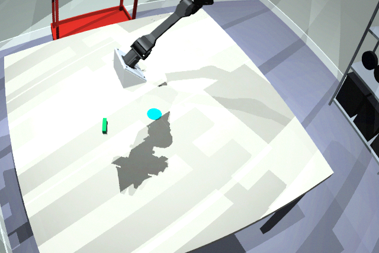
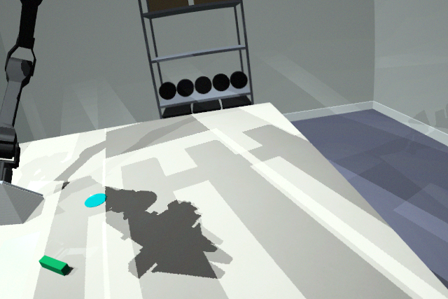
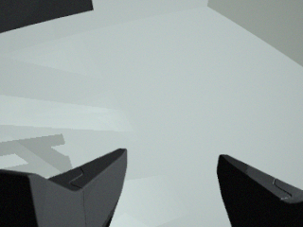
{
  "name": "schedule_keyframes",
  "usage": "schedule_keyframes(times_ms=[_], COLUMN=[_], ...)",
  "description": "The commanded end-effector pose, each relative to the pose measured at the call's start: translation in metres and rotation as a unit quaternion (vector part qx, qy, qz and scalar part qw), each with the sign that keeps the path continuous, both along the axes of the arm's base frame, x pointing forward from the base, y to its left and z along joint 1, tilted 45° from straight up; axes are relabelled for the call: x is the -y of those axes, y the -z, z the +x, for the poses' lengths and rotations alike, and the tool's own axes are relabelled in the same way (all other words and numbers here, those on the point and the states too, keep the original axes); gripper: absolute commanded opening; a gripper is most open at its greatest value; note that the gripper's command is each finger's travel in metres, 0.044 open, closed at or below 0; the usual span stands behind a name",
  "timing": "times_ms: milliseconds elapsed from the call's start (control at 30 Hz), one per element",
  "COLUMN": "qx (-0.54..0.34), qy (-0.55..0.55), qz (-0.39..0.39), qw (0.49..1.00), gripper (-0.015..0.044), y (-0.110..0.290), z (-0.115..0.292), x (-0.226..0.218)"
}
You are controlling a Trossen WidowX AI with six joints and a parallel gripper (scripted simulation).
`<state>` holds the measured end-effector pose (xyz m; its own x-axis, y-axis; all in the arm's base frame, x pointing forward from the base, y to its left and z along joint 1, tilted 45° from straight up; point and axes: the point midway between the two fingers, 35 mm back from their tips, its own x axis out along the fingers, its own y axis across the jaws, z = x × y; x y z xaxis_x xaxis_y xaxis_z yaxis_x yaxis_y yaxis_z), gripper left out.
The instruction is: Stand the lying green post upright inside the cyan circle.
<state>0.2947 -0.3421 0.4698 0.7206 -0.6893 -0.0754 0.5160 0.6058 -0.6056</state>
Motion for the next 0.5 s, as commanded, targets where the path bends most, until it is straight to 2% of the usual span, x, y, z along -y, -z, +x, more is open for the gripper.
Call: schedule_keyframes(times_ms=[0, 467], qx=[-0.025, -0.12], qy=[-0.009, -0.038], qz=[0.038, 0.175], qw=[0.999, 0.976], gripper=[0.0233, 0.0233], y=[0.031, 0.147], z=[0.012, 0.042], x=[0.009, 0.027])
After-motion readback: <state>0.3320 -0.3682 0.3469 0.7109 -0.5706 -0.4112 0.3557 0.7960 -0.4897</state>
